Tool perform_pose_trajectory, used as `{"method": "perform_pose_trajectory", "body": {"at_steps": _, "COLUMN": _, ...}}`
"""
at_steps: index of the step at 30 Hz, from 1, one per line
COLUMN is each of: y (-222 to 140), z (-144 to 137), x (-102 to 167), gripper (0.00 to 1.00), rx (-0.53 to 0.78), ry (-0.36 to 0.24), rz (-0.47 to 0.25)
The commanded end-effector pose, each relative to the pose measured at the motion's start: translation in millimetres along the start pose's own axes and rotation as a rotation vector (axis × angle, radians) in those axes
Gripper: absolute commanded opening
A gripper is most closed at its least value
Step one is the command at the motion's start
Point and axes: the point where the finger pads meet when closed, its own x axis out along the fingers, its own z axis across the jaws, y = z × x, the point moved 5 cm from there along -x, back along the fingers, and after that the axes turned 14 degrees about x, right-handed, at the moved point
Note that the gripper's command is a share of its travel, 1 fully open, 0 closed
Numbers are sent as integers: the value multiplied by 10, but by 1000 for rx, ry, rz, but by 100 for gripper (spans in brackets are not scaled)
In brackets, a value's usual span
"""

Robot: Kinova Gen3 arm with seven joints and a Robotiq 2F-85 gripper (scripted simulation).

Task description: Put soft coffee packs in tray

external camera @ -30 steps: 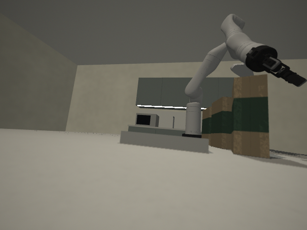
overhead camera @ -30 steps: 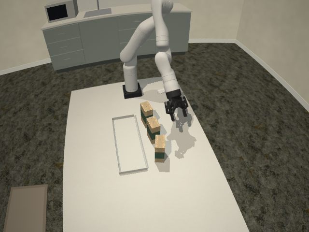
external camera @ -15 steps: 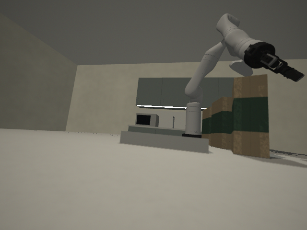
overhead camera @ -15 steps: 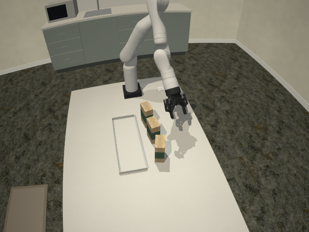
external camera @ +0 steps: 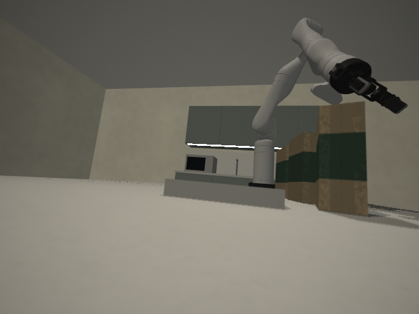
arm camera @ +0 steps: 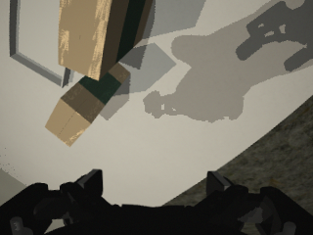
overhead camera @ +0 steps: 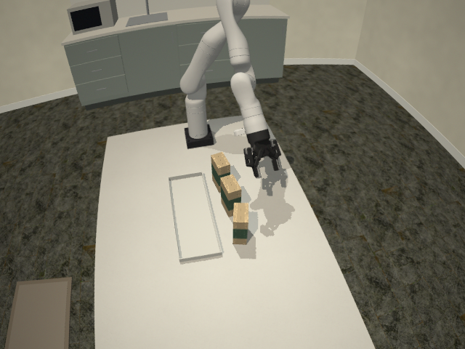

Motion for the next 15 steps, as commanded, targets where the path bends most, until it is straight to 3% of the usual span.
{"method": "perform_pose_trajectory", "body": {"at_steps": 1, "y": -16, "z": -28, "x": -30, "gripper": 100, "rx": 12, "ry": -2, "rz": 2}}
{"method": "perform_pose_trajectory", "body": {"at_steps": 15, "y": 24, "z": -49, "x": -66, "gripper": 100, "rx": 23, "ry": -1, "rz": 23}}
